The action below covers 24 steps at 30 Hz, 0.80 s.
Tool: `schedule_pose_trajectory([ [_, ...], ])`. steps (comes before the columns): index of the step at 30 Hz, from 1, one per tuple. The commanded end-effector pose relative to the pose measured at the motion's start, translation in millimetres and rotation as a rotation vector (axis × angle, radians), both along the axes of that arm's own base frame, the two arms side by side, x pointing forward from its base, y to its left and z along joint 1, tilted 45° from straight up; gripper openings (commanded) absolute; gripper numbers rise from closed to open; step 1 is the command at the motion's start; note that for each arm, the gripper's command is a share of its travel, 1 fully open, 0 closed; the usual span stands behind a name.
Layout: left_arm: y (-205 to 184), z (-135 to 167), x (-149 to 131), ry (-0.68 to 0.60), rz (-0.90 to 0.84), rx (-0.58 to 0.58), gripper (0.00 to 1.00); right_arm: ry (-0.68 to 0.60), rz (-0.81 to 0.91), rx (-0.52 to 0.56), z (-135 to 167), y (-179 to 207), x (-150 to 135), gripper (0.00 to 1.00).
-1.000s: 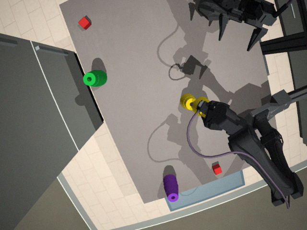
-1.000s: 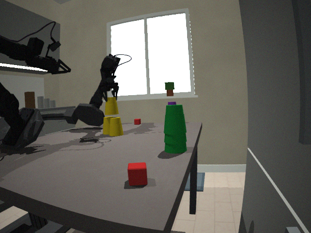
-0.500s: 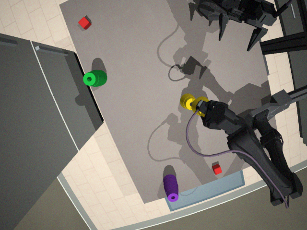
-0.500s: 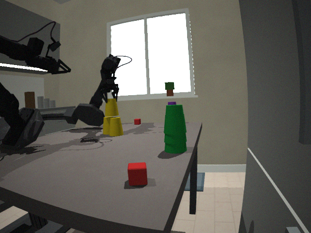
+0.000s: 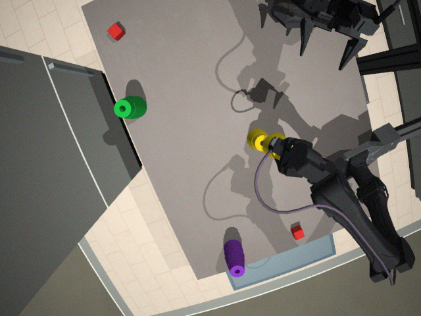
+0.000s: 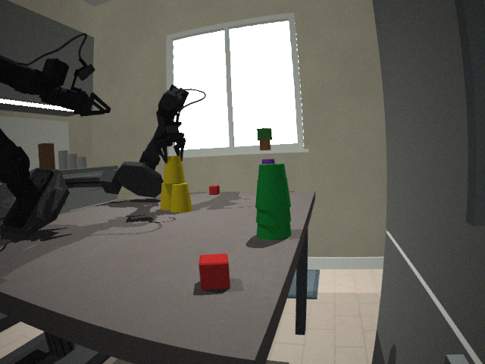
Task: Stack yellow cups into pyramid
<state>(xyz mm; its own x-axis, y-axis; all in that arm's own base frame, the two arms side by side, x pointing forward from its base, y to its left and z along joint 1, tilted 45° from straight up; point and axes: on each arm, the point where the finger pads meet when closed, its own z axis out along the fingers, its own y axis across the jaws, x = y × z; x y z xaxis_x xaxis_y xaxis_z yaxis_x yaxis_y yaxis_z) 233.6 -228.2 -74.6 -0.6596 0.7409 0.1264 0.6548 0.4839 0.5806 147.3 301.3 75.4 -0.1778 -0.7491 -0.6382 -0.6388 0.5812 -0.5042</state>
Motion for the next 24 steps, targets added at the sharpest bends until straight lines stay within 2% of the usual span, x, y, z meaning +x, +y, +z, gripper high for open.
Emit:
schedule_pose_trajectory([
  [1, -1.2, 3.6, 3.5, -0.022, -0.012, -0.015, 0.00, -0.012, 0.012, 0.028, 8.5, 3.7, -2.9, 1.00],
  [13, 0.3, 2.3, 3.2, -0.023, -0.011, -0.015, 0.00, -0.012, 0.012, 0.028, 8.5, 3.7, -2.9, 1.00],
  [20, -0.9, 0.7, 1.7, -0.013, -0.007, -0.012, 0.79, -0.012, 0.012, 0.028, 8.5, 3.7, -2.9, 1.00],
  [22, -0.9, 0.7, 1.7, -0.013, -0.007, -0.012, 0.79, -0.012, 0.012, 0.028, 8.5, 3.7, -2.9, 1.00],
  [24, -0.9, 0.7, 1.7, -0.013, -0.007, -0.012, 1.00, -0.012, 0.012, 0.028, 8.5, 3.7, -2.9, 1.00],
])
